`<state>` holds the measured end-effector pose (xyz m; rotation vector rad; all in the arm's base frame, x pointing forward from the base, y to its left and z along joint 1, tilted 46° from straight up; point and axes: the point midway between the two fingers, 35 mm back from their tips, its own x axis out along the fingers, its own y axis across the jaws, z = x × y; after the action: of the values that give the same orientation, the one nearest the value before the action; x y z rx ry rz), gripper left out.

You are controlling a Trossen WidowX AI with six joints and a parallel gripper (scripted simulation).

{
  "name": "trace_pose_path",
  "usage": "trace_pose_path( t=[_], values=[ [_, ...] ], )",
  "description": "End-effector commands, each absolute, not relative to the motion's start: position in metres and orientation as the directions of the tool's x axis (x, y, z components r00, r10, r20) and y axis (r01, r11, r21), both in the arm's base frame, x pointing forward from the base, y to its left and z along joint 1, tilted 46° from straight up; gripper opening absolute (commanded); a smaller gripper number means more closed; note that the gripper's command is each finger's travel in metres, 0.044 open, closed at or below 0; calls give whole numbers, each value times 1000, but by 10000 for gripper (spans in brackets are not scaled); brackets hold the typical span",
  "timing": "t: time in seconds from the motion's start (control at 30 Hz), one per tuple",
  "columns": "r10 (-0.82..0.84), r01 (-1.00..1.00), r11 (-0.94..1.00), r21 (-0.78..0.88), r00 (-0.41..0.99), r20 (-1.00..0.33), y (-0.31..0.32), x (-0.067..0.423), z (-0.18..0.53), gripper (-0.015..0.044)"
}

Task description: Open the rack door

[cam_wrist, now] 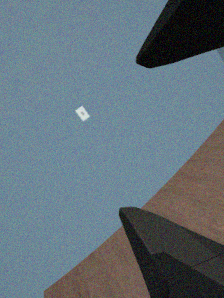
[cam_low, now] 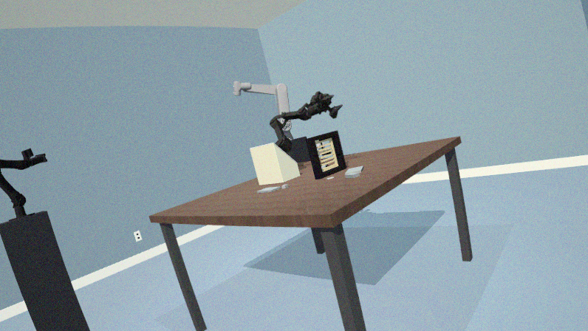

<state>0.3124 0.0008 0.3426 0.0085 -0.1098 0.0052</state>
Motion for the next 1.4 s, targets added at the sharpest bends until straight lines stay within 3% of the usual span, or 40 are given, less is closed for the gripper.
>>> trace_pose_path(
  t=[0.0,0.1,0.47,0.83,1.37],
  values=[
    [5,-6,1000,7,994,105,1,313,342,374],
    [12,-12,1000,-14,999,35,-1,322,331,297],
    [49,-70,996,-62,957,-287,-13,354,276,297],
    [109,-146,989,-20,818,-565,-27,367,222,297],
    [271,-207,960,189,510,-816,-43,358,158,297]
  ],
)
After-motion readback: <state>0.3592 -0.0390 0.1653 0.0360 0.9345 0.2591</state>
